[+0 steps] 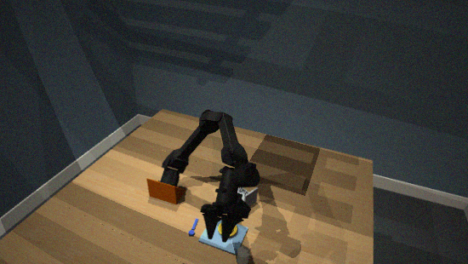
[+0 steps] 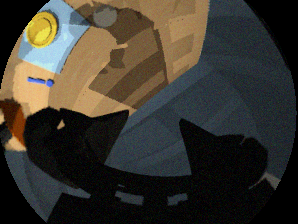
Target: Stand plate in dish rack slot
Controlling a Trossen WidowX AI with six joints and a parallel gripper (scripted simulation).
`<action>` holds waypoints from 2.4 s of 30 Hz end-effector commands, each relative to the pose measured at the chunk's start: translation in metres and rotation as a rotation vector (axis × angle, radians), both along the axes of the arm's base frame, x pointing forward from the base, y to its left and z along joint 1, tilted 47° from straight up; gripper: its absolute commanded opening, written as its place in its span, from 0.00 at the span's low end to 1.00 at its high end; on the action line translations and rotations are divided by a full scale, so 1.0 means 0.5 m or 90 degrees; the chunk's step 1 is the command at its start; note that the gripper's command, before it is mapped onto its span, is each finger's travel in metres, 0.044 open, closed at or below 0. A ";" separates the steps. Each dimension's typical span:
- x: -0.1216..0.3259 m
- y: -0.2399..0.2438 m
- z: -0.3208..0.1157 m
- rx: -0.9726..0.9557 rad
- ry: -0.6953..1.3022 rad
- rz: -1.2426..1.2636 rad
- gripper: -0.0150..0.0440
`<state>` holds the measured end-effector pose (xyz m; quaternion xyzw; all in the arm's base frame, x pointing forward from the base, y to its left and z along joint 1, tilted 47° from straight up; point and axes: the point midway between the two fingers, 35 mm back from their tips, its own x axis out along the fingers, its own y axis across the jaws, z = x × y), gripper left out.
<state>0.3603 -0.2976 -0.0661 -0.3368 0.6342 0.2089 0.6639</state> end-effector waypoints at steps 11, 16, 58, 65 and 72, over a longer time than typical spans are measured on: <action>-0.025 0.182 -0.015 0.241 0.035 -0.136 0.93; -0.039 0.240 -0.009 0.318 0.063 -0.192 0.93; -0.094 0.474 0.030 0.588 0.254 -0.469 0.93; -0.095 0.490 0.014 0.588 0.254 -0.469 0.93; -0.096 0.506 -0.001 0.589 0.254 -0.469 0.93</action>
